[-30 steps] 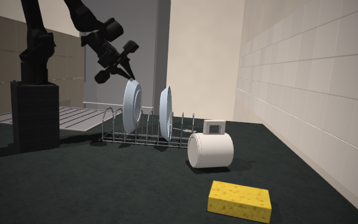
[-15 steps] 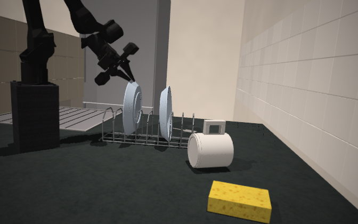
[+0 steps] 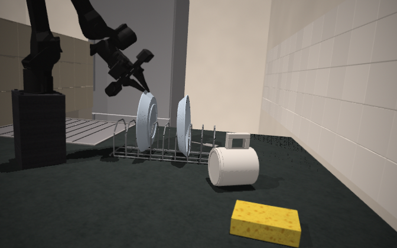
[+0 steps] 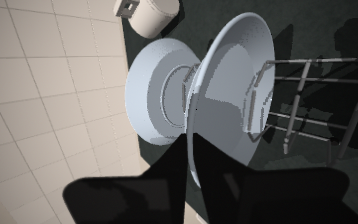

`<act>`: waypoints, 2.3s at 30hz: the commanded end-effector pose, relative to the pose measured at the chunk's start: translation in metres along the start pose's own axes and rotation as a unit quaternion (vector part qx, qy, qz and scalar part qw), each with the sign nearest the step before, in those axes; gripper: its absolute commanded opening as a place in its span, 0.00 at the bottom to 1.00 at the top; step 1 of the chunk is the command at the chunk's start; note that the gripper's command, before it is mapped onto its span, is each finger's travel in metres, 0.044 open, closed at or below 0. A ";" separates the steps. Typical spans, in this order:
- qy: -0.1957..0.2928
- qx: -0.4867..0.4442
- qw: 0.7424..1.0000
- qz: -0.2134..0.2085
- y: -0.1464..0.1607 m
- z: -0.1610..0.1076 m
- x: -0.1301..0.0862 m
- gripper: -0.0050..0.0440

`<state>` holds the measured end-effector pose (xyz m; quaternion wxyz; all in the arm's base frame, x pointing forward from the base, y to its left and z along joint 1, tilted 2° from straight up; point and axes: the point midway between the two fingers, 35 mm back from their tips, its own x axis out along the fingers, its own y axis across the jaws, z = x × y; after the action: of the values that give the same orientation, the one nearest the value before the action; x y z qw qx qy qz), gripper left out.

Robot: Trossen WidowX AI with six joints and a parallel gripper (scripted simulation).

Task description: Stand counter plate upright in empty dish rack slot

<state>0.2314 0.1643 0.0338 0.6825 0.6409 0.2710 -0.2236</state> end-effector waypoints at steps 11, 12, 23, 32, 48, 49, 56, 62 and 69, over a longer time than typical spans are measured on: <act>0.000 0.000 1.000 0.004 -0.002 0.000 0.004 0.10; 0.000 0.000 1.000 0.004 -0.003 0.000 0.004 0.10; 0.000 0.000 1.000 0.004 -0.006 0.000 0.007 0.10; 0.000 0.000 1.000 0.004 -0.007 0.000 0.007 0.10; 0.000 0.003 1.000 0.008 -0.004 0.000 0.006 0.10; 0.000 0.003 1.000 0.008 -0.004 0.000 0.006 0.10; 0.000 0.003 1.000 0.008 -0.004 0.000 0.006 0.15; 0.000 0.003 1.000 0.008 -0.004 0.000 0.006 0.44; 0.000 0.003 1.000 0.008 -0.004 0.000 0.006 0.68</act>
<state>0.2337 0.1645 0.0269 0.6830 0.6450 0.2639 -0.2187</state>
